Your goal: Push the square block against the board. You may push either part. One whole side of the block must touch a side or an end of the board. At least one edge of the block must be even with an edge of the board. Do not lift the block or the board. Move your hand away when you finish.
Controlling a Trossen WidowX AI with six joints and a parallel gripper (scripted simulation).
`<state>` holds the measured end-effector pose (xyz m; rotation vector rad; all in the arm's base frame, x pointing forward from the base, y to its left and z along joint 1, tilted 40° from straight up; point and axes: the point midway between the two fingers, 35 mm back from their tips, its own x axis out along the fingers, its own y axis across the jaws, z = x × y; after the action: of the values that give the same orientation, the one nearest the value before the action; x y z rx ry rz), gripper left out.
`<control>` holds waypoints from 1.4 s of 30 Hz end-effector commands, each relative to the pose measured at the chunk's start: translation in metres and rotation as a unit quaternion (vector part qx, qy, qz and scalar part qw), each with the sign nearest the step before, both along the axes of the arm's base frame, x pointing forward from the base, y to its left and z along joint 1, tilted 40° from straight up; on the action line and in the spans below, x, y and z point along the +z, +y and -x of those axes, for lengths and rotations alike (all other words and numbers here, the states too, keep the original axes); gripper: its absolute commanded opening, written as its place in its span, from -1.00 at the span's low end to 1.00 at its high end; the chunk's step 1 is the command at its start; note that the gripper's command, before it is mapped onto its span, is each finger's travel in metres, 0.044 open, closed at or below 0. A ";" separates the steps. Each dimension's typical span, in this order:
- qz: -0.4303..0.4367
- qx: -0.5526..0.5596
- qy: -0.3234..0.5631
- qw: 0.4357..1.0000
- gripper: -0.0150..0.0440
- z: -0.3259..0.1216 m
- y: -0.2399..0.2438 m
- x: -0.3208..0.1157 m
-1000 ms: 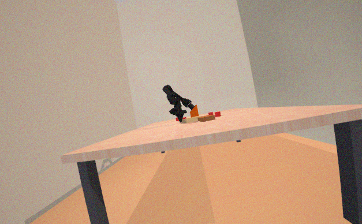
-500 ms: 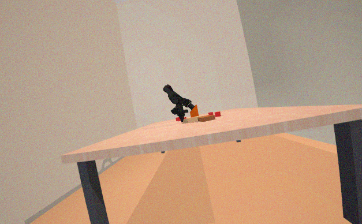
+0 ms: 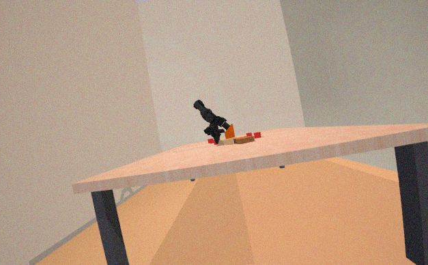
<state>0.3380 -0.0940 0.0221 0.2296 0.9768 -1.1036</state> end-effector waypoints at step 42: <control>-0.004 -0.001 0.010 1.000 -0.49 0.007 0.011 -0.015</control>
<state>0.3263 -0.0784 0.0038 0.2226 0.9961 -1.1044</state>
